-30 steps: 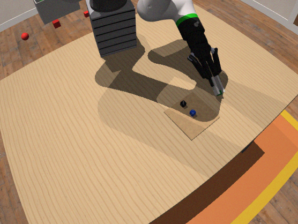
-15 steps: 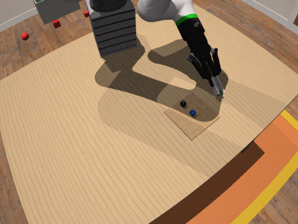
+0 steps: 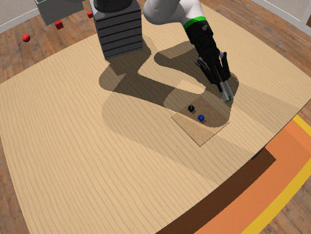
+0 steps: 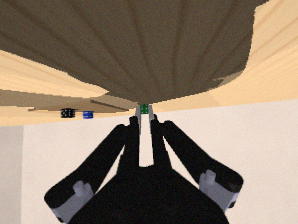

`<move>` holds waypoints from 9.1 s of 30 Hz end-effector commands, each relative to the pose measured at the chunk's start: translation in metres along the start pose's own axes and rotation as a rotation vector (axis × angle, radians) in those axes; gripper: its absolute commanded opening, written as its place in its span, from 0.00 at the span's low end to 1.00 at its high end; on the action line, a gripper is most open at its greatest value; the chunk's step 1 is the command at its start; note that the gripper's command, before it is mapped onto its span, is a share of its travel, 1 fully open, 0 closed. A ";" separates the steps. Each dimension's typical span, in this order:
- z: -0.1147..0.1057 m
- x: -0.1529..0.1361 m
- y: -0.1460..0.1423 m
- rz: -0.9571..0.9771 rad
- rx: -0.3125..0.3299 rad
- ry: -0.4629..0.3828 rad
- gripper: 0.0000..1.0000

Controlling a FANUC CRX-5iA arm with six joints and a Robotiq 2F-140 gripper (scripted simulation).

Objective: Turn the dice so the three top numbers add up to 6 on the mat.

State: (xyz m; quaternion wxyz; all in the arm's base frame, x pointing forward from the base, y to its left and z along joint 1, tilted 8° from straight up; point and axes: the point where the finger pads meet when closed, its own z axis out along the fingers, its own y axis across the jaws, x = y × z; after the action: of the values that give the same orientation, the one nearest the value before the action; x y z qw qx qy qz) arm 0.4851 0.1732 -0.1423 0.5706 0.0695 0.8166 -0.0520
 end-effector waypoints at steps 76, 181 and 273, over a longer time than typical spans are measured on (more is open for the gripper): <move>0.001 0.001 0.000 0.000 0.000 0.000 0.19; 0.000 -0.137 -0.114 -0.204 0.540 0.137 0.19; -0.023 -0.076 0.000 -0.116 -0.070 1.081 0.19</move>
State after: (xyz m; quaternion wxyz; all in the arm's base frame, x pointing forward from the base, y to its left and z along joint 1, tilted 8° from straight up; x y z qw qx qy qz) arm 0.4896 0.1731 -0.0635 0.0677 0.0221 0.9974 -0.0132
